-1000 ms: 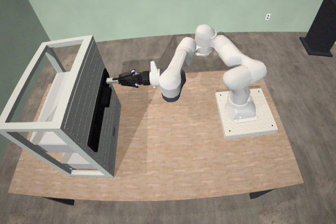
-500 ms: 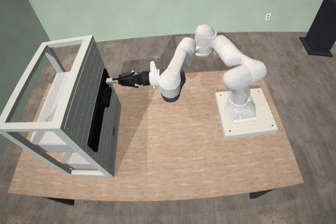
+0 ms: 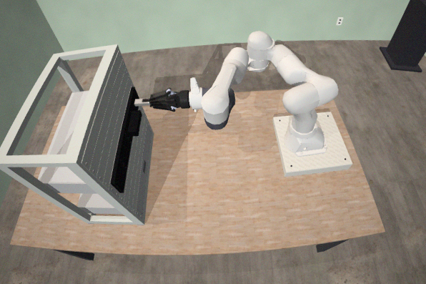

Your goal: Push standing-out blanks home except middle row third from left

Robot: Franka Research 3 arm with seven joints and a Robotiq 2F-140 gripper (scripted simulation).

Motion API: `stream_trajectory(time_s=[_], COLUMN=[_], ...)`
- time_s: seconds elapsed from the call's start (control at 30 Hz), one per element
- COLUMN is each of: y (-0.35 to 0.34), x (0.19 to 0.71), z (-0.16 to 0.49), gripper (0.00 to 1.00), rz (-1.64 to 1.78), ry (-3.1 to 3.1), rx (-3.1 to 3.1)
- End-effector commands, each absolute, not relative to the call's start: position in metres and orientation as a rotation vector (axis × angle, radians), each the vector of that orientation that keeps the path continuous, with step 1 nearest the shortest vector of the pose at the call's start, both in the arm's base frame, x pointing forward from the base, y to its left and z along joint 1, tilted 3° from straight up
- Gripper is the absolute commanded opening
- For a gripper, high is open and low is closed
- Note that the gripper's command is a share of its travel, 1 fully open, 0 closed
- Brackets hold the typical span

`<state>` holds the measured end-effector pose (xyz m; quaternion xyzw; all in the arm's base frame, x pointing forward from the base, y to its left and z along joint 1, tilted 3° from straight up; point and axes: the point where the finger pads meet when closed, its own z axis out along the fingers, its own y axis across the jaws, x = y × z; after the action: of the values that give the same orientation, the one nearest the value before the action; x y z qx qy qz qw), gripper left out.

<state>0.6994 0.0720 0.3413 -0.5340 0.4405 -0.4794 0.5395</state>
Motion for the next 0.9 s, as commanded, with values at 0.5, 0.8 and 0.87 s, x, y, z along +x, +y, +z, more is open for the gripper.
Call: stream_trajectory(time_s=[0.5,0.8,0.87], y=[0.071,0.065,0.063], x=[0.687,0.647,0.637], z=[0.335,0.334,0.334], gripper=[0.0,0.0,0.0], rz=[-1.128,-1.128,-1.128], ry=[1.052,1.052,1.052], rx=[-1.277,-1.277,-1.277])
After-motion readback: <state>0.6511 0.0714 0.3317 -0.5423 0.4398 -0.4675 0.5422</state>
